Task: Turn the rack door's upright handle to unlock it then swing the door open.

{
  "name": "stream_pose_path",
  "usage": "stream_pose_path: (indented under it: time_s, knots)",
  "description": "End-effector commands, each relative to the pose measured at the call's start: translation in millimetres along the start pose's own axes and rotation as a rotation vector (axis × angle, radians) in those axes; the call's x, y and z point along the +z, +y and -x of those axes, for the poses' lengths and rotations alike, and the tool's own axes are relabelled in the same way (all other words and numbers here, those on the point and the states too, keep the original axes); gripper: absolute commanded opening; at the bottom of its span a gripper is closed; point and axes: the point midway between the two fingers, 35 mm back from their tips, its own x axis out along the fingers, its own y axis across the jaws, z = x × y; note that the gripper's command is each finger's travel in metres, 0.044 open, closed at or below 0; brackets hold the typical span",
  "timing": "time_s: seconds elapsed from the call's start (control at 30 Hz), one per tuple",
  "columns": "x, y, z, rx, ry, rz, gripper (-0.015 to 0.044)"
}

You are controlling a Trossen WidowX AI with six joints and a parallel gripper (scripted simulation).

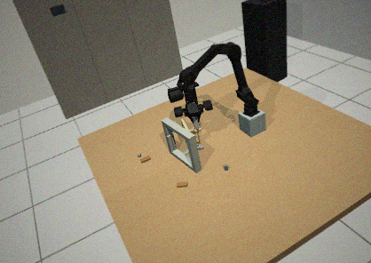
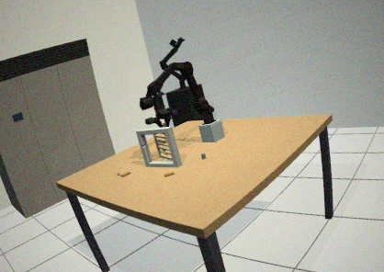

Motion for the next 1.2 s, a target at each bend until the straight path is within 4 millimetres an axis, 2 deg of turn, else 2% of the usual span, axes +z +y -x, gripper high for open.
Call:
stream_pose_path:
  time_s: [0.0, 0.7, 1.17]
  knots:
    - [2.8, 10.7, 0.0, -0.006, -0.004, -0.096, 0.0010]
    - [24.0, 56.7, -0.5, -0.002, -0.006, -0.416, 0.0010]
    - [42.6, 79.5, -0.6, 0.001, -0.007, -0.601, 0.0010]
